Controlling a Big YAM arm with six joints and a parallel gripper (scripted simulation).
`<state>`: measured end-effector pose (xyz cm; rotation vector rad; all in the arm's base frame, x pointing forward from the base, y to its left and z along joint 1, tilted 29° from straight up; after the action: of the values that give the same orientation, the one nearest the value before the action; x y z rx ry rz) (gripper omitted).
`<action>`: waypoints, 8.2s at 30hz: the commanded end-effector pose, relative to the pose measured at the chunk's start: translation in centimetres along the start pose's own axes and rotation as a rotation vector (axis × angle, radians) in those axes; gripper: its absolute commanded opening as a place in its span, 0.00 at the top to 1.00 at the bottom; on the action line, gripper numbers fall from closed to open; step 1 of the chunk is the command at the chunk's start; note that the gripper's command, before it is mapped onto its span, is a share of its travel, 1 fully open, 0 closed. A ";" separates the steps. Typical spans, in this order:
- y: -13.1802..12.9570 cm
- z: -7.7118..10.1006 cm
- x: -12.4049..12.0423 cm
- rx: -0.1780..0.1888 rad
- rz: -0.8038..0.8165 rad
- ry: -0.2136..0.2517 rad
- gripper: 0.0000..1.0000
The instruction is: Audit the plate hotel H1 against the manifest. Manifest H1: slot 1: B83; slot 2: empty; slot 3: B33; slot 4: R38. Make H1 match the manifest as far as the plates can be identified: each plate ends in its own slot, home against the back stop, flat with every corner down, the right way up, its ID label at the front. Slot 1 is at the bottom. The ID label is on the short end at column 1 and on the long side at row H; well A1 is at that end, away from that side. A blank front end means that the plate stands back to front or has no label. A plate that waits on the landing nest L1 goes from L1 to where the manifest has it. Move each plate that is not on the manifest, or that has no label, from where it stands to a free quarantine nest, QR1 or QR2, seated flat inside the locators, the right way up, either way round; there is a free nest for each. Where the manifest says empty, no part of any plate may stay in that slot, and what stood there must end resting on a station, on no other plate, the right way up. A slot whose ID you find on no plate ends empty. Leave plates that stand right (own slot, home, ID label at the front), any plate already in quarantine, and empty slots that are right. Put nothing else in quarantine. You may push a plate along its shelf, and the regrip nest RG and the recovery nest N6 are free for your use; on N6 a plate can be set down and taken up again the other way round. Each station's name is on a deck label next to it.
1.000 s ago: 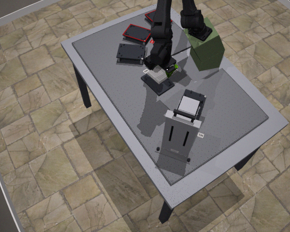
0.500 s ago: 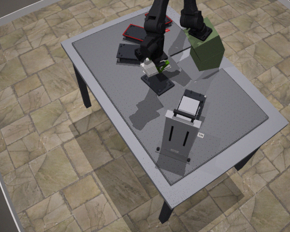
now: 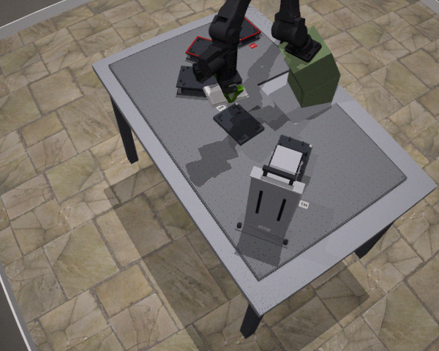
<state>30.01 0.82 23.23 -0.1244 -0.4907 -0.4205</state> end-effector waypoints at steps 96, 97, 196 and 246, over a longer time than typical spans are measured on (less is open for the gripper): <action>-28.1 0.6 2.3 -0.009 -0.536 -0.014 0.14; -28.3 0.5 1.9 -0.009 -0.560 -0.012 0.14; -43.7 -8.6 -7.3 -0.004 -0.777 -0.004 0.14; -44.5 -12.7 -7.0 -0.016 -0.778 -0.021 0.14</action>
<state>11.00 -38.80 9.02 0.0739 -0.5239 -1.1746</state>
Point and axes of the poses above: the point where the finger pads meet when closed, its own z axis back along the fingers, its own y axis across the jaws, x = y × z, the point moved 7 cm from there along z, back along the fingers, and after that the axes turned 2 degrees about -z, right-handed, at the moved point
